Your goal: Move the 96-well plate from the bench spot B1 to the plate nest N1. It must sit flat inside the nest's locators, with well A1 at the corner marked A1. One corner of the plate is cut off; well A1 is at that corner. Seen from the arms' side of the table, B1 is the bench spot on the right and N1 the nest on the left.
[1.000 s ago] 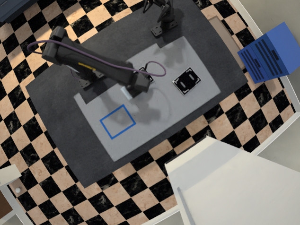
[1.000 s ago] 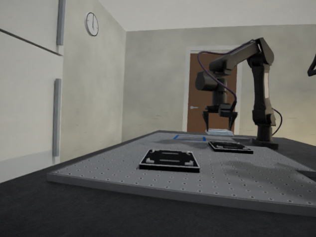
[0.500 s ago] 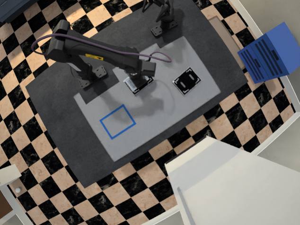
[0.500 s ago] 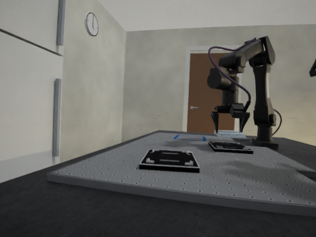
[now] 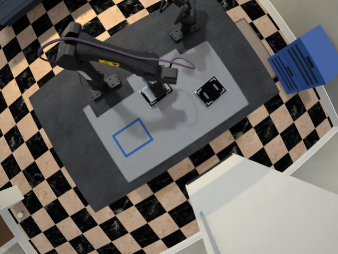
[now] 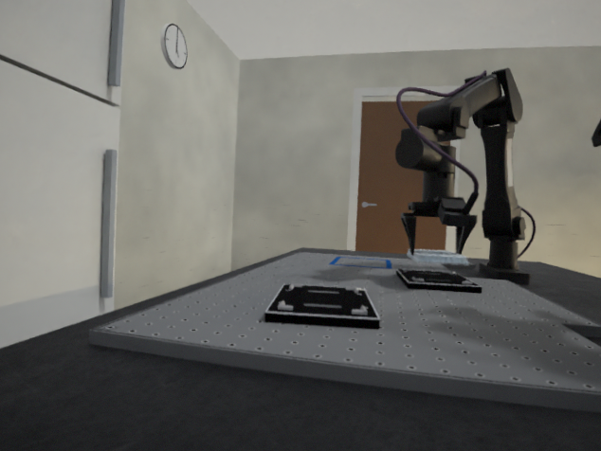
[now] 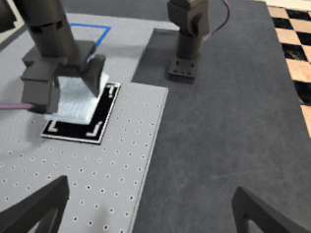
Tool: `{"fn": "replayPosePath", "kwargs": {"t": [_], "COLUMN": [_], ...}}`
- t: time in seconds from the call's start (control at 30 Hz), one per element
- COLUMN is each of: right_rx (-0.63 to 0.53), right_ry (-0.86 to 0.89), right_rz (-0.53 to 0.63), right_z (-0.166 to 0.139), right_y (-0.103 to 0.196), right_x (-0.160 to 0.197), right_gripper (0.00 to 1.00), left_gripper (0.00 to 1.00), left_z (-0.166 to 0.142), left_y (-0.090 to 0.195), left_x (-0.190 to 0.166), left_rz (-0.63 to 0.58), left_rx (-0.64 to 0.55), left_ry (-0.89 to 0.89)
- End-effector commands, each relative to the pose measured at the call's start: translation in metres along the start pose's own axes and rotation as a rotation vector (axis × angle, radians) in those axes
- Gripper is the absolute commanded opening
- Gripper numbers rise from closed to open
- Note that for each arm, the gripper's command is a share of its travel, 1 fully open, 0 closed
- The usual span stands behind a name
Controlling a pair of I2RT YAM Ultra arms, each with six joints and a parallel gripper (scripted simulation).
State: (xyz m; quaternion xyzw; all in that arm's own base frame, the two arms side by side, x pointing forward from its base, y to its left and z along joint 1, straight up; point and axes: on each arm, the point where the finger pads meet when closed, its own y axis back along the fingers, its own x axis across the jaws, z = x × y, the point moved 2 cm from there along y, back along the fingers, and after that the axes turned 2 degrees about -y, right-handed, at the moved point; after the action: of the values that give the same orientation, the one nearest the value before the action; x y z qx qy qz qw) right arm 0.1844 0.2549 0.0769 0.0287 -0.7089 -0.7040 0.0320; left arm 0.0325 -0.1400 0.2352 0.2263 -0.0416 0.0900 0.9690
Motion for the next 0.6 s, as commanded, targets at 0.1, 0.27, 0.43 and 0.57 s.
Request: {"fn": "replayPosePath", "kwargs": {"t": [0.1, 0.27, 0.43, 0.57], "right_rx": [-0.028, -0.025, -0.033, -0.031], "right_ry": [0.004, 0.005, 0.014, 0.012], "right_rz": [-0.025, -0.023, -0.031, -0.03], "right_z": [0.0111, 0.011, 0.0112, 0.0058], "right_y": [0.0026, 0.0009, 0.0012, -0.0004], "right_x": [-0.0041, -0.0038, -0.0043, -0.0032], "right_gripper": [0.79, 0.79, 0.79, 0.79], "left_gripper": [1.0, 1.0, 1.0, 1.0], "left_z": [-0.0078, -0.0077, -0.0075, -0.0073], "left_y": [-0.0005, -0.0005, -0.0004, -0.0003], "left_x": [-0.0088, -0.0098, -0.0118, -0.0131], "left_rz": [-0.037, -0.043, -0.056, -0.064], "left_rx": [0.003, 0.002, 0.0, -0.001], "left_ry": [-0.012, -0.015, -0.021, -0.025]}}
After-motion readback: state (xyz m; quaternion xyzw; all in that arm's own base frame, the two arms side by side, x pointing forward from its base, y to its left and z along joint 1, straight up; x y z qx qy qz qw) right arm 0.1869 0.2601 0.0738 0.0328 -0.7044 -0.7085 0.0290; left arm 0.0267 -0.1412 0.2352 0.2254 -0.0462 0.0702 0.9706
